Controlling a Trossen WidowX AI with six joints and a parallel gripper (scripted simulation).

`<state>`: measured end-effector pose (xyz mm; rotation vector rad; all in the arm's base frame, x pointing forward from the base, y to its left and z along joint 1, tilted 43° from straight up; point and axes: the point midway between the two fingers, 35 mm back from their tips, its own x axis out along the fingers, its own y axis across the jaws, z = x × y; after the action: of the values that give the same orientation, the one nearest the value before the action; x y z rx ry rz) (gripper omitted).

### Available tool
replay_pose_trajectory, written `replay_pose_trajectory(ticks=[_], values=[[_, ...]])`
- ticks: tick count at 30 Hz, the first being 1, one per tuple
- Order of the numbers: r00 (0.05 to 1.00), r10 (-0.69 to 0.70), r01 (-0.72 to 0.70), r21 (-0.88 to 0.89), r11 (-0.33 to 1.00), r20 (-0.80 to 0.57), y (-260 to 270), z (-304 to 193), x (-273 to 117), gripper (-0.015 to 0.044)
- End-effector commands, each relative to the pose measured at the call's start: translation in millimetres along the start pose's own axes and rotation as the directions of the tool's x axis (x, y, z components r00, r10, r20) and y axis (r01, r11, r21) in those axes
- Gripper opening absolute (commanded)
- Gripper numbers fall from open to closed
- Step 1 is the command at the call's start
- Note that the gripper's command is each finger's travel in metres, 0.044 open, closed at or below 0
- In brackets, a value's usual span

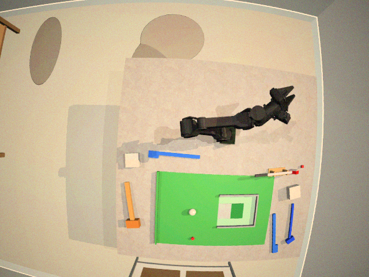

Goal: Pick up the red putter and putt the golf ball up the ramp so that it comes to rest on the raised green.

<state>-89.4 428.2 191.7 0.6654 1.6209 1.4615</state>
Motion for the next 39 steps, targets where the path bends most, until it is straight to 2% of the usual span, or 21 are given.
replay_pose_trajectory(ticks=[1, 4, 11, 15, 20, 25, 31, 35, 39], values=[[1.000, -0.005, 0.005, 0.002, 1.000, 0.008, -1, 3, 0, 0.0426], [0.991, -0.079, 0.078, 0.020, 0.997, 0.108, -21, 34, -6, 0.0440], [0.933, -0.277, 0.301, -0.079, 0.950, 0.232, -71, 88, -16, 0.0440], [0.838, -0.451, 0.507, -0.134, 0.851, 0.307, -119, 132, -37, 0.0440], [0.673, -0.659, 0.733, -0.185, 0.655, 0.337, -180, 174, -78, 0.0440], [0.465, -0.842, 0.876, -0.278, 0.394, 0.272, -240, 198, -132, 0.0440], [0.244, -0.962, 0.885, -0.433, 0.170, 0.121, -293, 202, -196, 0.0440], [0.108, -0.994, 0.821, -0.563, 0.098, -0.017, -319, 192, -243, 0.0440], [-0.013, -0.984, 0.711, -0.693, 0.114, -0.175, -339, 175, -289, 0.0440]])
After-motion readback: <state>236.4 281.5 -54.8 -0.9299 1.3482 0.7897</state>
